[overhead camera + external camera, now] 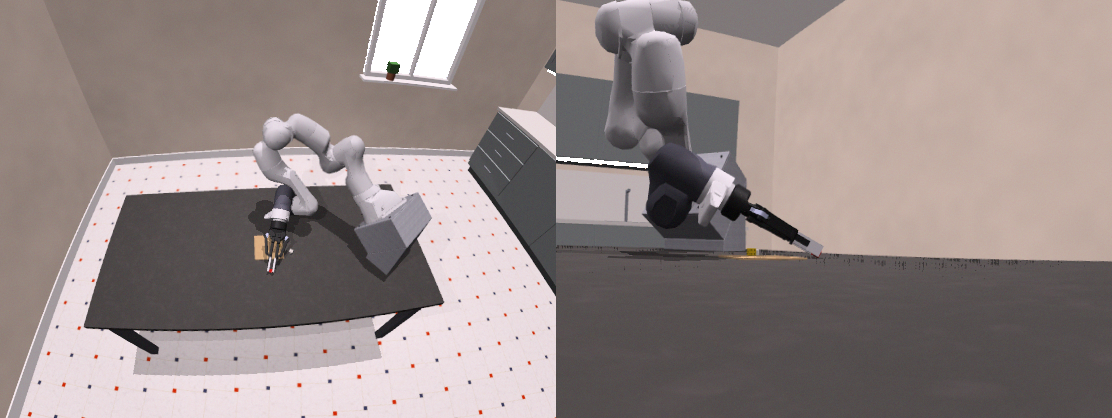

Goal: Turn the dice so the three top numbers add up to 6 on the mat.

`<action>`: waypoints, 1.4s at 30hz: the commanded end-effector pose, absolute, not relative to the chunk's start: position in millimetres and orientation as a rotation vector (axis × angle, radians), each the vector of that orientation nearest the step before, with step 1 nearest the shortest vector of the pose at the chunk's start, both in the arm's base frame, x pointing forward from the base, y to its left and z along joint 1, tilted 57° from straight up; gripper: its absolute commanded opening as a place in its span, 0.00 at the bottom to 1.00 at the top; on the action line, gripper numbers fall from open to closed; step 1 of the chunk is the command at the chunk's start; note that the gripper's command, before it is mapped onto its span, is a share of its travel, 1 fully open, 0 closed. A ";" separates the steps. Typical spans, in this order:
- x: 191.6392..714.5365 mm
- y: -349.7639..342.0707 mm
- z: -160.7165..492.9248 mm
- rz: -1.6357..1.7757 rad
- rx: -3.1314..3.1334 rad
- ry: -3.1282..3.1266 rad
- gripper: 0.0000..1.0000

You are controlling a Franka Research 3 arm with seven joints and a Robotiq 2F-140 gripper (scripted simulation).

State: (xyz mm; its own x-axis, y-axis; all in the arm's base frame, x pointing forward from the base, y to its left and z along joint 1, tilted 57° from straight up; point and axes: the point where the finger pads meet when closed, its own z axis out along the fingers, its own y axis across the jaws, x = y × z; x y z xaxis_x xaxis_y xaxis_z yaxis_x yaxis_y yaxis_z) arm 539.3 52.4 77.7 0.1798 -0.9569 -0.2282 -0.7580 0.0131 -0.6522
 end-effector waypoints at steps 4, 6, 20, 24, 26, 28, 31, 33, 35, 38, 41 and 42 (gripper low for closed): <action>539.9 52.3 77.2 -0.375 -1.789 1.615 0.07; 539.9 52.3 77.2 -0.375 -1.789 1.615 0.07; 539.9 52.3 77.2 -0.375 -1.789 1.615 0.07; 539.9 52.3 77.2 -0.375 -1.789 1.615 0.07; 539.9 52.3 77.2 -0.375 -1.789 1.615 0.07; 539.9 52.3 77.2 -0.375 -1.789 1.615 0.07; 539.9 52.3 77.2 -0.375 -1.789 1.615 0.07; 539.9 52.3 77.2 -0.375 -1.789 1.615 0.07; 539.9 52.3 77.2 -0.375 -1.789 1.615 0.07; 539.9 52.3 77.2 -0.375 -1.789 1.615 0.07; 539.9 52.3 77.2 -0.375 -1.789 1.615 0.09; 539.9 52.3 77.2 -0.375 -1.789 1.615 0.09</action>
State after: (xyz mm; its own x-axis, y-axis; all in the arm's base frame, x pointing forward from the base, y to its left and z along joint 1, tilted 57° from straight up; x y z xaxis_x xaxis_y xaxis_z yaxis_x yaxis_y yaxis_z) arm 540.0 51.8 77.3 0.1805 -0.9563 -0.2299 -0.7575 0.0140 -0.6527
